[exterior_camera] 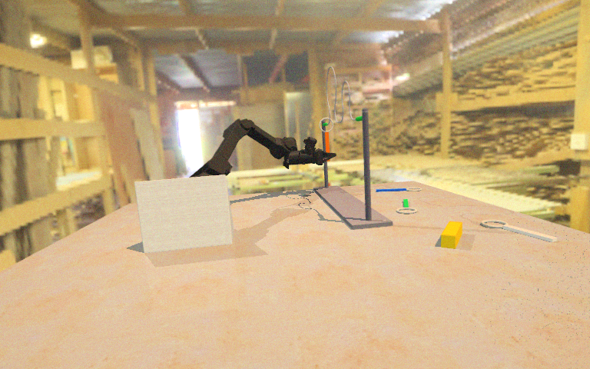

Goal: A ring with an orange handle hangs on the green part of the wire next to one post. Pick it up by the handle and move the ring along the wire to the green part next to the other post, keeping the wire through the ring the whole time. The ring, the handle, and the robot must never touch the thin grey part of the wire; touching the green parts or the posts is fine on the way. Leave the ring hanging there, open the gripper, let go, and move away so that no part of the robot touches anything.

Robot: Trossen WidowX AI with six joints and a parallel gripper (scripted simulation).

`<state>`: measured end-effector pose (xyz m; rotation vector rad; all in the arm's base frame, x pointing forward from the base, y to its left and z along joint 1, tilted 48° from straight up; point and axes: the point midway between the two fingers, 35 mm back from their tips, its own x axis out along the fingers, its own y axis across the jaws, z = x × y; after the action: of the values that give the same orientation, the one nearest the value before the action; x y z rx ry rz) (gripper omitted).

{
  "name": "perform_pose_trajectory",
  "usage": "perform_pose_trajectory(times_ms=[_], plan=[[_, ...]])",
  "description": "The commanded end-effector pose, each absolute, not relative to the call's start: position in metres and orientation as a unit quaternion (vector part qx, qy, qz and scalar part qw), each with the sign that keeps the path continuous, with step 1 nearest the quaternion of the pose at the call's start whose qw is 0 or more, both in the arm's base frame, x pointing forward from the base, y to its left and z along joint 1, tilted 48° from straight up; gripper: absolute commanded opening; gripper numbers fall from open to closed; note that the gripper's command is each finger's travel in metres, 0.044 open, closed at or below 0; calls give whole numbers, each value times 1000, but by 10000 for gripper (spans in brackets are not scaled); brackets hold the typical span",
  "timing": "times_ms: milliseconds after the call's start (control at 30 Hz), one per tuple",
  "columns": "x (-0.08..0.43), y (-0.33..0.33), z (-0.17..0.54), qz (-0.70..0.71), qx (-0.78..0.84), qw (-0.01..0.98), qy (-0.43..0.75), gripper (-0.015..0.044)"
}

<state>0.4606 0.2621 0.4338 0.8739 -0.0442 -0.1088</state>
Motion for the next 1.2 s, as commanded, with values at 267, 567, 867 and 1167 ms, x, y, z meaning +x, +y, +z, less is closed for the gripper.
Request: perform_pose_trajectory(times_ms=[267, 567, 867, 1167], plan=[[459, 261, 435, -50, 423, 905, -22, -150], [448, 256, 429, -32, 424, 905, 18, -150], [428, 250, 424, 1, 424, 901, 88, -150], [409, 241, 420, 33, 416, 895, 160, -150]])
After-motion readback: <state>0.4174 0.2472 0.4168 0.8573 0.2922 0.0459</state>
